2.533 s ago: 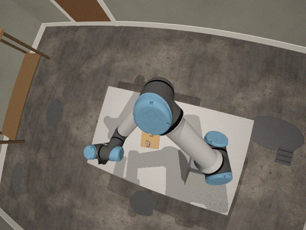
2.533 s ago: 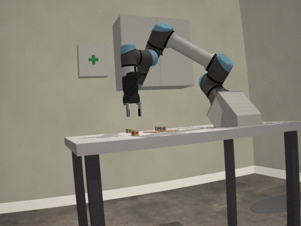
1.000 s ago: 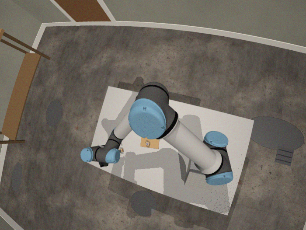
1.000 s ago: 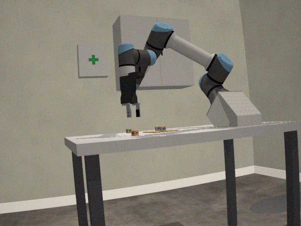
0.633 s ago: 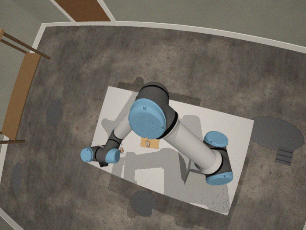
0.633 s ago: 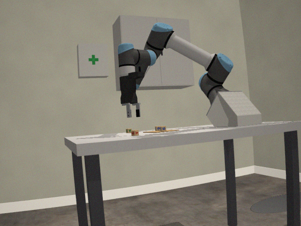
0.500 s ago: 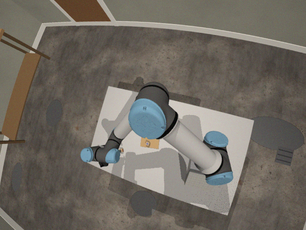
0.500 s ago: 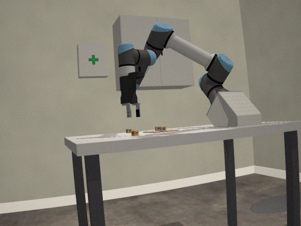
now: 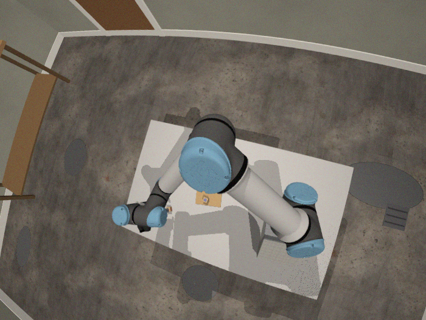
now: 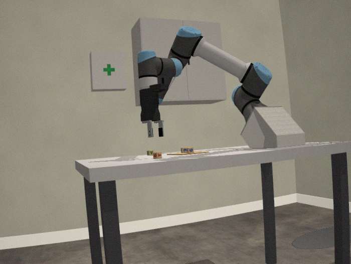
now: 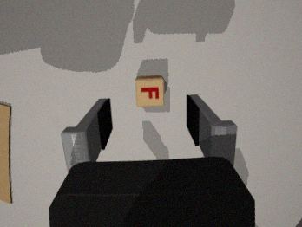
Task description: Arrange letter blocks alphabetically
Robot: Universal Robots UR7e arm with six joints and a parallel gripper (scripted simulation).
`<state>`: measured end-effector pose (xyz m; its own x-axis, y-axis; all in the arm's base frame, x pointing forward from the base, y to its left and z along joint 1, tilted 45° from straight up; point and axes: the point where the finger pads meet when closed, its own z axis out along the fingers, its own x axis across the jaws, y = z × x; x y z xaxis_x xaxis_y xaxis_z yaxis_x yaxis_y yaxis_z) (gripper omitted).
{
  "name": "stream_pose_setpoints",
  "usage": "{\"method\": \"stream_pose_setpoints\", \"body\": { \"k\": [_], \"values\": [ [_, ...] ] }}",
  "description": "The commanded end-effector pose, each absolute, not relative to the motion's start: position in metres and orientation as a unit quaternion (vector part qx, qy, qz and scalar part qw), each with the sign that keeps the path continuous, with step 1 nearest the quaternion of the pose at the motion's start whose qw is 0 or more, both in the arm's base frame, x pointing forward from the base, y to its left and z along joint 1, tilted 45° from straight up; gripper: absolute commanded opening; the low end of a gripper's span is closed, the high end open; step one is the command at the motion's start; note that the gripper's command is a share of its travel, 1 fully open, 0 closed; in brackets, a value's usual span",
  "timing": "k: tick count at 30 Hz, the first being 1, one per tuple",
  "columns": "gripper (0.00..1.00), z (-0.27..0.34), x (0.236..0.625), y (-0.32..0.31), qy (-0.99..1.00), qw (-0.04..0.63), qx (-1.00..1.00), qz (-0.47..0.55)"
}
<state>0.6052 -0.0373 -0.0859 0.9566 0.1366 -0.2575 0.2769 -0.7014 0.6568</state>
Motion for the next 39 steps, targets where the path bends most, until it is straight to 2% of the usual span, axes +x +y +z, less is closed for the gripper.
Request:
{"method": "stream_pose_setpoints", "body": {
  "k": [1,39],
  "values": [
    [1.0,-0.086,0.606,-0.036,0.114,0.369,0.918,-0.094],
    [1.0,-0.114,0.601,-0.063,0.113,0.369,0.917,-0.097]
  ]
}}
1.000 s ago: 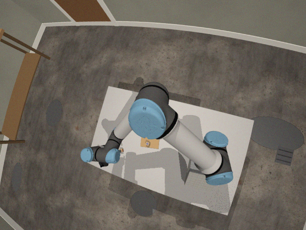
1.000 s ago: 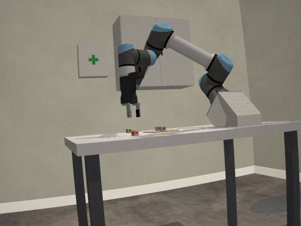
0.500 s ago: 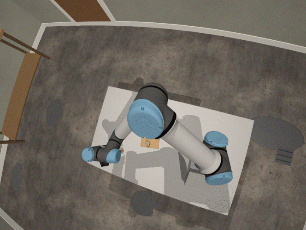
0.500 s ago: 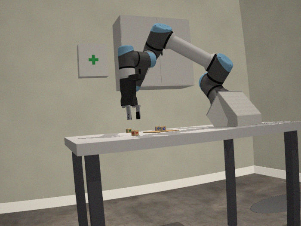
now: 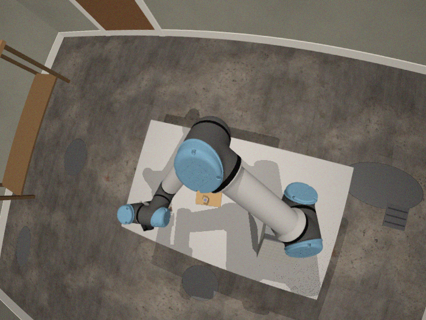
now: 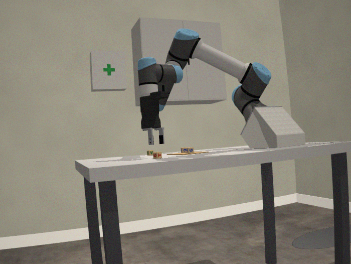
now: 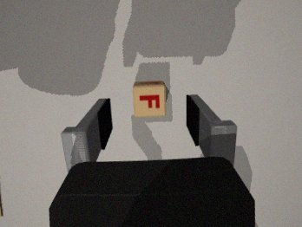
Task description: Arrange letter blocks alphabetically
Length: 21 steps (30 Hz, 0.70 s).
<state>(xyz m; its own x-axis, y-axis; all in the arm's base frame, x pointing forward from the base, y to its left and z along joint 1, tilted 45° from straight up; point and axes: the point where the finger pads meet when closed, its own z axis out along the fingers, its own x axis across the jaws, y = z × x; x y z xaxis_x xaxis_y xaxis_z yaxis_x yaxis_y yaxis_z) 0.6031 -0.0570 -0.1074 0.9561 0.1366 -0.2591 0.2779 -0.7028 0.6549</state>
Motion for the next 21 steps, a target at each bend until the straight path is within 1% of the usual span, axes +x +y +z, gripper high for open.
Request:
{"method": "stream_pose_setpoints", "body": {
  "k": [1,21],
  "values": [
    [1.0,-0.115,0.6009,-0.0636,0.113,0.369,0.917,-0.097],
    [1.0,-0.1239,0.601,-0.0721,0.114,0.369,0.918,-0.096]
  ]
}}
